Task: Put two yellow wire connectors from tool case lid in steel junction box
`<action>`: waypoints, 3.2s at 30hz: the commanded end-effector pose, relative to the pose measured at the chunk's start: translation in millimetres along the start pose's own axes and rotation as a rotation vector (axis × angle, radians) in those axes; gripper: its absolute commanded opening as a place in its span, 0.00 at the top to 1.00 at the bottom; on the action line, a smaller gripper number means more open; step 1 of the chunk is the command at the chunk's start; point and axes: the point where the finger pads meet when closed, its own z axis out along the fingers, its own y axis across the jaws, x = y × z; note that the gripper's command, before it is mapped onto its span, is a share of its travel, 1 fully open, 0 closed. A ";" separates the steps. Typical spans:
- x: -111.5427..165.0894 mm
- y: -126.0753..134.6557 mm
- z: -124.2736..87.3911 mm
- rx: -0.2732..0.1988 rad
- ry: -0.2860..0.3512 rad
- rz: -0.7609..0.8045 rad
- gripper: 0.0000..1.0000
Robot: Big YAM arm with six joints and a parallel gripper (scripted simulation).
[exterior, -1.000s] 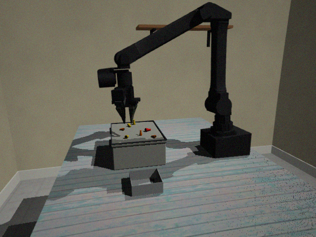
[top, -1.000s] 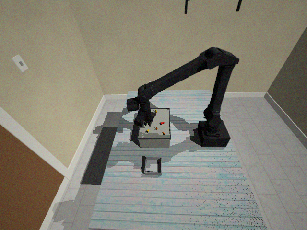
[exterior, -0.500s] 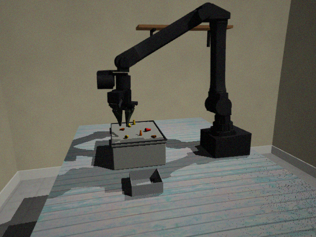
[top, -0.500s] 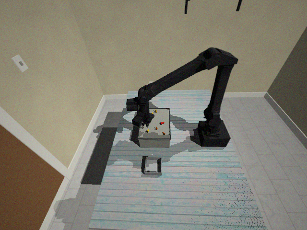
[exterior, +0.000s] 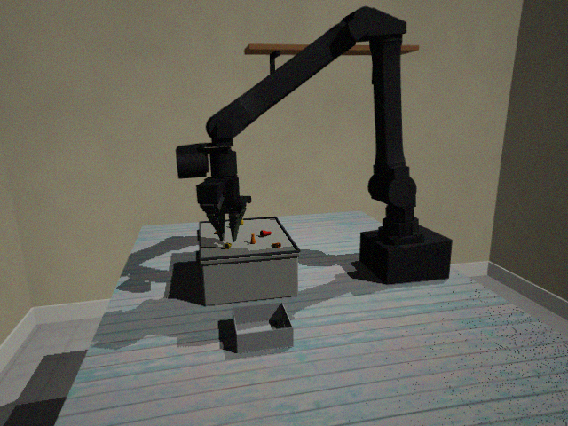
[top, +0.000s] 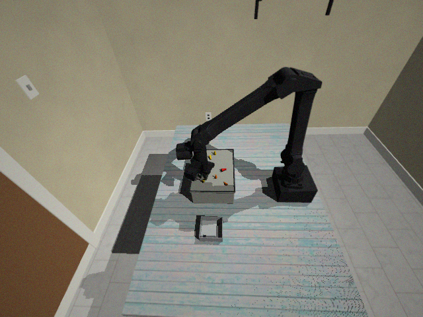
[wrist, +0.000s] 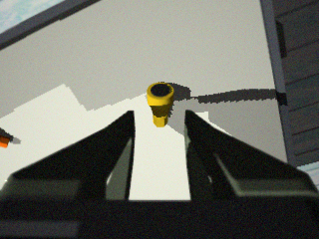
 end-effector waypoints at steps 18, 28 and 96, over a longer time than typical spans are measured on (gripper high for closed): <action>-9.7 -6.9 -13.5 0.039 -0.022 -0.011 0.72; -10.5 -6.3 -13.0 0.038 -0.022 -0.011 0.72; -4.6 -6.9 7.1 0.032 -0.017 0.003 0.91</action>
